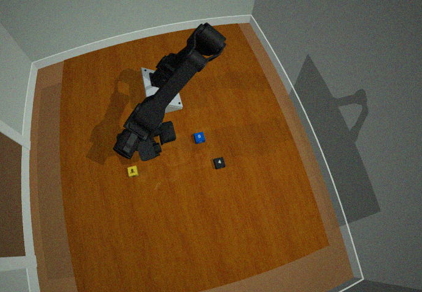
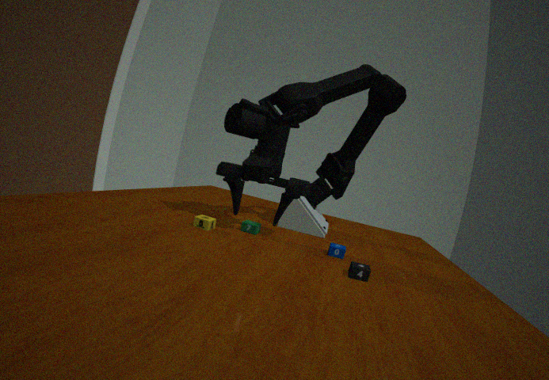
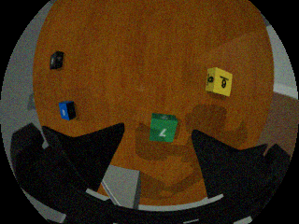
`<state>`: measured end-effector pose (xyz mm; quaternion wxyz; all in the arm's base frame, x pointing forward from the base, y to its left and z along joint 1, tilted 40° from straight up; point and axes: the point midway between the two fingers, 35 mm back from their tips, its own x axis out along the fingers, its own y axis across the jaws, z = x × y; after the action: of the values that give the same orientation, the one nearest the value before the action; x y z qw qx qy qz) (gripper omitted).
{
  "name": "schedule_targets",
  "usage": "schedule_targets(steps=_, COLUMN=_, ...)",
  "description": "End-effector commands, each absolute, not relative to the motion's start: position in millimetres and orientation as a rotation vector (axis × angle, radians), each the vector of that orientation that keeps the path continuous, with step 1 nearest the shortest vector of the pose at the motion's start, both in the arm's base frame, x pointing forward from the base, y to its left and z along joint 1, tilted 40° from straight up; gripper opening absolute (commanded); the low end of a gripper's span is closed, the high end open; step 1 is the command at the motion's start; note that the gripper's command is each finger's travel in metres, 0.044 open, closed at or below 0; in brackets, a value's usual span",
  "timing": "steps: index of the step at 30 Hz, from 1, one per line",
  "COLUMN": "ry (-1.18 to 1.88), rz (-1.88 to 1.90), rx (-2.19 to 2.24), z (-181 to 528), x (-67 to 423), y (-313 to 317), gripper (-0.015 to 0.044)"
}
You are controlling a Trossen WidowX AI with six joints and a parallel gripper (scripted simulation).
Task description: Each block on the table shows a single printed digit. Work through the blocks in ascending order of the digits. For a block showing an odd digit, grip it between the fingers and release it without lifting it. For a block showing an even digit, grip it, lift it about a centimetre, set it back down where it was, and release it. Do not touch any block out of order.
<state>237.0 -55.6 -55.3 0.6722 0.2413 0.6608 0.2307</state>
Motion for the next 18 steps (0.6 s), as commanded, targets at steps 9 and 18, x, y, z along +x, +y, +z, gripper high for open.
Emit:
schedule_targets(steps=9, ry=1.489, rz=0.520, rx=0.556, z=-68.8, x=235.2, y=-42.3, gripper=0.0400)
schedule_targets(steps=18, ry=1.489, rz=0.520, rx=0.556, z=-68.8, x=235.2, y=-42.3, gripper=0.0164)
